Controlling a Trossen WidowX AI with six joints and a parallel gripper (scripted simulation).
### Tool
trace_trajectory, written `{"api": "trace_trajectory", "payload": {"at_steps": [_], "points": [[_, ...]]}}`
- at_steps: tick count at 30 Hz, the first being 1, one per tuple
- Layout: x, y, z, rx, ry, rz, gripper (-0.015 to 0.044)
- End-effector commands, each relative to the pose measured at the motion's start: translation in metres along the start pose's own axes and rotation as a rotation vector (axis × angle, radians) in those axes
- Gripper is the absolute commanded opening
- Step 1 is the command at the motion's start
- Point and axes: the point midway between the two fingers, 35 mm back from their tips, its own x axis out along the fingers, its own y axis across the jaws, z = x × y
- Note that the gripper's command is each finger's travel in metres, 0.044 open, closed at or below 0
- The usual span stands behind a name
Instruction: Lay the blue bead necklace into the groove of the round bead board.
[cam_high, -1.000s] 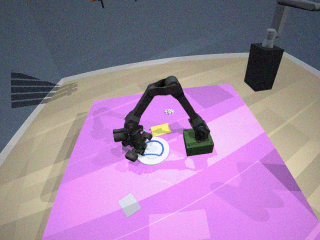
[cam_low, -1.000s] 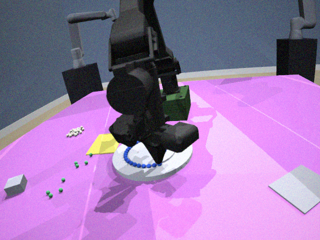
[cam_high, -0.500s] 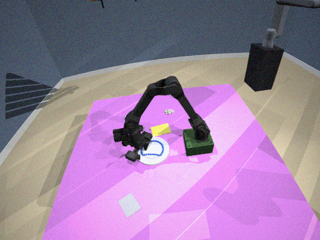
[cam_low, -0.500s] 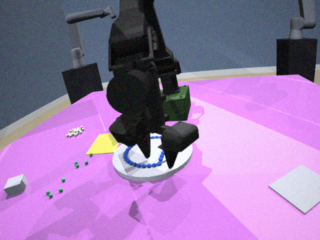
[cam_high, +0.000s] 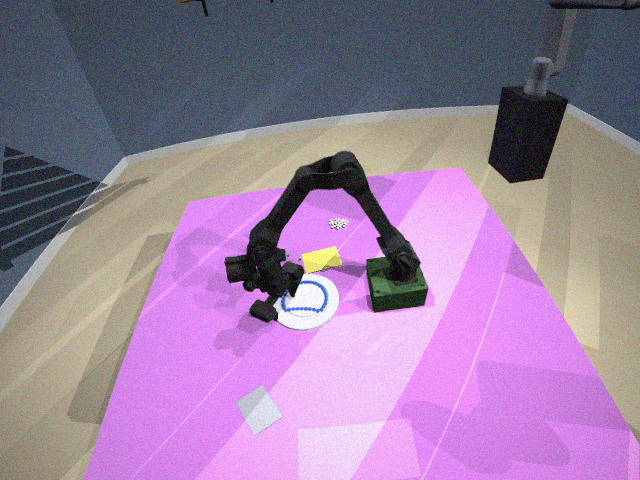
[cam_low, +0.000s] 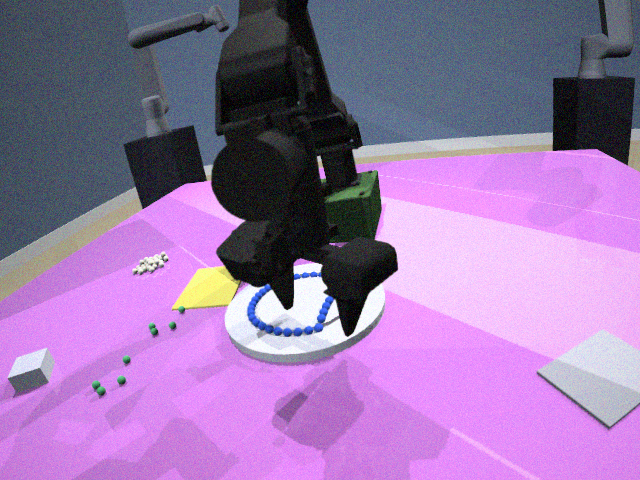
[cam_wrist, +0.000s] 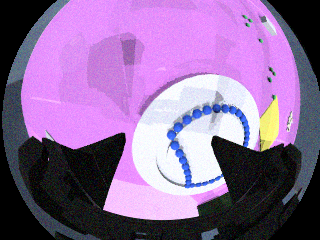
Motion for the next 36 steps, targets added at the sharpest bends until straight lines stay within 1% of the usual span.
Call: {"api": "trace_trajectory", "payload": {"at_steps": [1, 3, 6, 15, 19, 26, 31, 32, 33, 36], "points": [[-0.001, 0.0, 0.0, 0.005, -0.002, -0.003, 0.044], [-0.001, 0.0, 0.0, 0.005, -0.002, -0.003, 0.044], [-0.006, -0.003, -0.01, -0.058, -0.001, -0.003, 0.0361], [-0.027, -0.028, -0.073, -0.452, 0.006, -0.004, 0.0125], [-0.029, -0.036, -0.09, -0.559, 0.008, -0.004, 0.012], [-0.028, -0.036, -0.09, -0.559, 0.008, -0.004, 0.012], [-0.013, -0.036, -0.09, -0.559, 0.008, -0.004, 0.012], [-0.013, -0.036, -0.09, -0.559, 0.008, -0.004, 0.012], [-0.021, -0.033, -0.087, -0.55, -0.002, 0.006, 0.012], [-0.02, -0.033, -0.087, -0.551, -0.002, 0.005, 0.012]]}}
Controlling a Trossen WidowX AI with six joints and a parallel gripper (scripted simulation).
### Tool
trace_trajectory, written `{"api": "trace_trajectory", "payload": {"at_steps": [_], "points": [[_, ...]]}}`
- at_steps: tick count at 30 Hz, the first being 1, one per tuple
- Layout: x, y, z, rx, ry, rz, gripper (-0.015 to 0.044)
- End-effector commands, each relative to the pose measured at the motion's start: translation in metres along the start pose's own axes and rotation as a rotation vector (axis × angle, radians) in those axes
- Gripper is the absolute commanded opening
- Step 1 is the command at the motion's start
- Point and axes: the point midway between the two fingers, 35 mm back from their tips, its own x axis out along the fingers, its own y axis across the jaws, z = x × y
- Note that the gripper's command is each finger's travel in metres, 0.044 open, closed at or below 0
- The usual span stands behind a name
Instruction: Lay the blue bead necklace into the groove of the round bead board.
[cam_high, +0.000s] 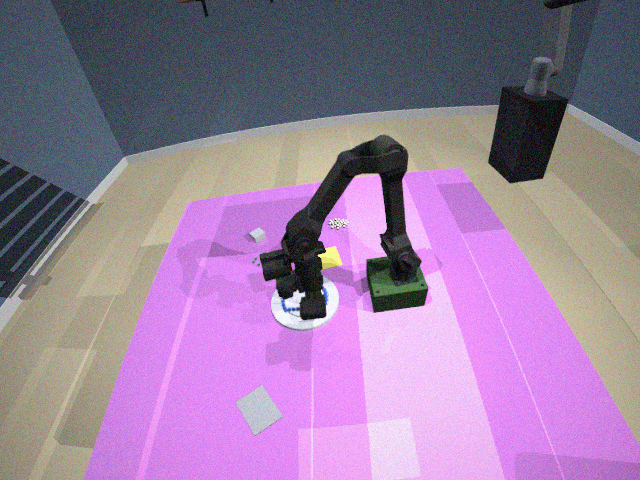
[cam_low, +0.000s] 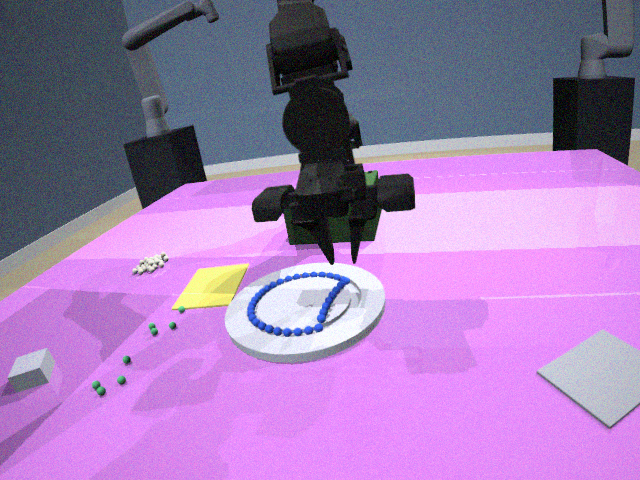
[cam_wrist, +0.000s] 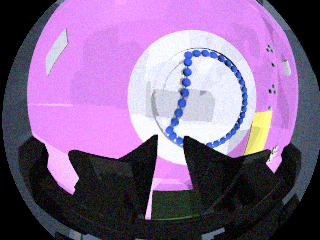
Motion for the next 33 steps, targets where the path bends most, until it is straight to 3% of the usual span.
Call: {"api": "trace_trajectory", "payload": {"at_steps": [1, 28, 33], "points": [[0.001, 0.0, 0.001, 0.0, -0.002, 0.0, 0.012], [0.031, -0.001, -0.003, -0.008, 0.009, -0.006, 0.012], [0.029, 0.0, -0.002, -0.002, 0.004, -0.001, 0.0]]}}
